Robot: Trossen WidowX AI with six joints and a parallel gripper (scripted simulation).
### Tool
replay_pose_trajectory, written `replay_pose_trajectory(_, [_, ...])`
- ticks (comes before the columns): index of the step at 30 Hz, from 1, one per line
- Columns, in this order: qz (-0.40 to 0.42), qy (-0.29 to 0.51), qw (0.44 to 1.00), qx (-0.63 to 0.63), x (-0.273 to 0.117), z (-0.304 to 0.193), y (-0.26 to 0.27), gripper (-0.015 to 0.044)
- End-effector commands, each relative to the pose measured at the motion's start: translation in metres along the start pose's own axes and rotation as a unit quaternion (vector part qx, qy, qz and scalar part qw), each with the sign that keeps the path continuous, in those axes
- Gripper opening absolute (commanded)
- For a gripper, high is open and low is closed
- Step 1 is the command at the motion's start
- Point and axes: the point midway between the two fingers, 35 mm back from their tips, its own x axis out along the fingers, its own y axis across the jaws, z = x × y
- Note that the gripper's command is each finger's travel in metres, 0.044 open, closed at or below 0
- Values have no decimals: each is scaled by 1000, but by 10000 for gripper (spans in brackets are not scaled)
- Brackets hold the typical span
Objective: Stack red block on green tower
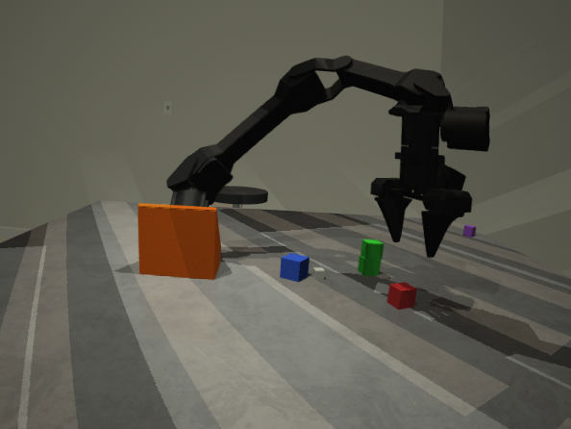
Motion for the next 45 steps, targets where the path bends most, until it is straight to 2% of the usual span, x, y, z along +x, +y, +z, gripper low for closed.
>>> replay_pose_trajectory(1, [12, 19, 999, -25, 0, -5, 5, 440])
replay_pose_trajectory(7, [12, 19, 999, -25, 5, -4, 4, 440])
replay_pose_trajectory(14, [12, 18, 999, -25, 46, -5, 5, 440])
replay_pose_trajectory(45, [13, 18, 999, -25, 86, -6, 6, 440])
